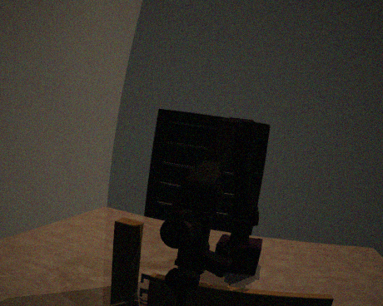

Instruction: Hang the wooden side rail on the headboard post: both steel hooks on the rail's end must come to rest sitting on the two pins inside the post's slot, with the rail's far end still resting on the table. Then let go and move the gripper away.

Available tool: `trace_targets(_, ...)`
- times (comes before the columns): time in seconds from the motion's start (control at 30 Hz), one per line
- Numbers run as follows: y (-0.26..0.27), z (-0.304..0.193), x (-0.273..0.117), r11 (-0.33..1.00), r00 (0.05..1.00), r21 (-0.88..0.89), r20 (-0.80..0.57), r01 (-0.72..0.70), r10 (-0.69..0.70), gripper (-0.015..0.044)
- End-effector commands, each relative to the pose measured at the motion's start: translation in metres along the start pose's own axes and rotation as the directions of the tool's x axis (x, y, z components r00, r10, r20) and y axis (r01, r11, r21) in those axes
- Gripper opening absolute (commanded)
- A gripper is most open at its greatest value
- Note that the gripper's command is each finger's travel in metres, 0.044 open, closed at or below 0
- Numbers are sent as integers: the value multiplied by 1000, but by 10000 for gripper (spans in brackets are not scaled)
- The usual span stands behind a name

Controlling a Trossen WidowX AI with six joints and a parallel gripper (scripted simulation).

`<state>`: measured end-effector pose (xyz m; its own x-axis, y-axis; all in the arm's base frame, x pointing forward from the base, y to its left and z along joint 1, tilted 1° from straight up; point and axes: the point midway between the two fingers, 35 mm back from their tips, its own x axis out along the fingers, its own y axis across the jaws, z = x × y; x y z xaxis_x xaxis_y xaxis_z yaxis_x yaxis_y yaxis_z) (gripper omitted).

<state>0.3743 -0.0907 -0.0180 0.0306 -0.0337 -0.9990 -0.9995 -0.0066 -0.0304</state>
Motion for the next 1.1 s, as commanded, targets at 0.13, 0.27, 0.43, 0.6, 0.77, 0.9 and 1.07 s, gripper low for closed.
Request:
trace_targets(0.13, 1, 1, 1, 1000, 1000, -5, 4, -2, 2, 118)
trace_targets(0.27, 1, 1, 1, 1000, 1000, -5, 4, -2, 2, 92)
trace_targets(0.43, 1, 1, 1, 1000, 1000, -5, 4, -2, 2, 0)
trace_targets(0.6, 1, 1, 1, 1000, 1000, -5, 4, -2, 2, 0)
trace_targets(0.77, 3, 1, 1, 1000, 1000, -5, 4, -2, 2, 0)
trace_targets(0.9, 5, 1, 1, 1000, 1000, -5, 4, -3, 3, 0)
trace_targets(1.07, 7, 1, 1, 1000, 1000, -5, 4, -3, 3, 0)
